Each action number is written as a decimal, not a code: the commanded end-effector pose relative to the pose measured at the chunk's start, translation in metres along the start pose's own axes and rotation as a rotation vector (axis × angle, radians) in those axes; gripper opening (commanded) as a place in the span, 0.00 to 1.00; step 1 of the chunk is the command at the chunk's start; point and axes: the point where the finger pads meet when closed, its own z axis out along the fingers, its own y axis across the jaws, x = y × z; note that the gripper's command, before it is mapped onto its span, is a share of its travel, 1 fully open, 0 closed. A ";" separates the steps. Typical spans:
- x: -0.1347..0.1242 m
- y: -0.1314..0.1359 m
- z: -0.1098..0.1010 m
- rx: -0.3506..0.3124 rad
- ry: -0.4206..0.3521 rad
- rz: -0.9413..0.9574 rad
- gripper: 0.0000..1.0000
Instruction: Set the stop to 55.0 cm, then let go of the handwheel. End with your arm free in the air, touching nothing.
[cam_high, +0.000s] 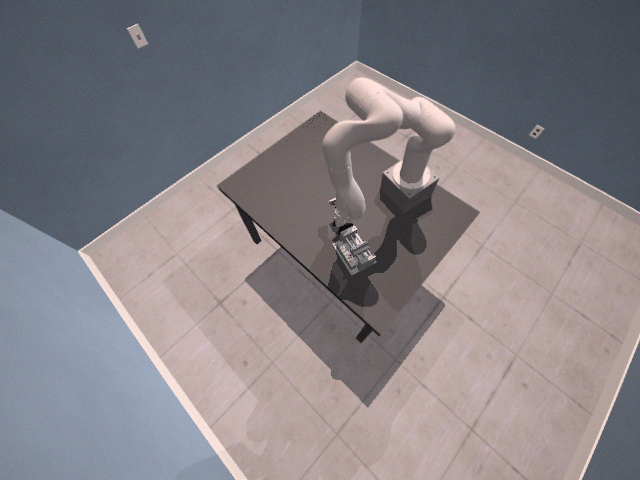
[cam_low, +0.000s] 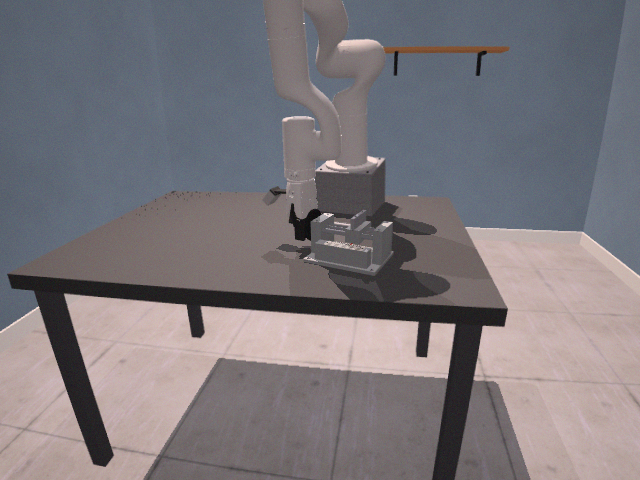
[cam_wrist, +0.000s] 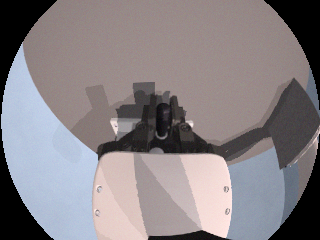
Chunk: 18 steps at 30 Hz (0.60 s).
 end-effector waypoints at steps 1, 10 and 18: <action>0.000 0.008 -0.003 0.003 0.000 0.000 0.06; 0.000 0.017 -0.009 0.003 0.000 0.000 0.06; 0.000 0.023 -0.018 0.003 0.000 0.000 0.06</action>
